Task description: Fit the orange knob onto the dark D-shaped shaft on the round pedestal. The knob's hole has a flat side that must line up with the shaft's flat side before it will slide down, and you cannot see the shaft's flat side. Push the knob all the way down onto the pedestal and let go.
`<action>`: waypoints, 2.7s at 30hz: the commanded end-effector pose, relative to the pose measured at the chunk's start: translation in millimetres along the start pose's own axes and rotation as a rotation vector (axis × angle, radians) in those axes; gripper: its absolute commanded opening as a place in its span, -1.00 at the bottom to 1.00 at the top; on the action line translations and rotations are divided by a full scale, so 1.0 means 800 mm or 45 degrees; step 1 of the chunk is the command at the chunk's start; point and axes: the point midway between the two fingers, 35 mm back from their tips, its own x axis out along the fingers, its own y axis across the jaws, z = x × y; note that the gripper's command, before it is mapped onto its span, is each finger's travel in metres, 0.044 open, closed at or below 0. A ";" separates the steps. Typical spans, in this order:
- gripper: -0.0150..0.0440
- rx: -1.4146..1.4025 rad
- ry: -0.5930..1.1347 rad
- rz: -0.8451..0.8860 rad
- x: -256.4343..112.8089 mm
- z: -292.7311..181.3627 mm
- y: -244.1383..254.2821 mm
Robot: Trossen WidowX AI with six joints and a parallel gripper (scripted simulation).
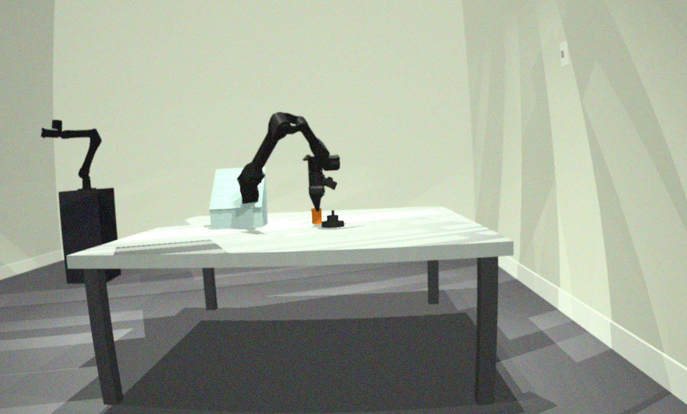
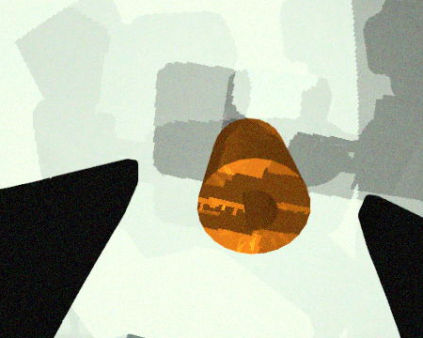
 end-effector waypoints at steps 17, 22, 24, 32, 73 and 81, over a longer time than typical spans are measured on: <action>1.00 -0.015 0.007 -0.014 0.043 -0.004 -0.001; 1.00 -0.014 0.008 -0.016 0.052 -0.006 -0.002; 1.00 -0.014 0.008 -0.016 0.053 -0.006 -0.002; 0.29 -0.014 0.008 -0.016 0.053 -0.006 -0.002; -0.49 -0.018 0.006 0.001 -0.119 0.006 -0.009; -0.49 -0.020 0.004 0.015 -0.111 0.021 -0.031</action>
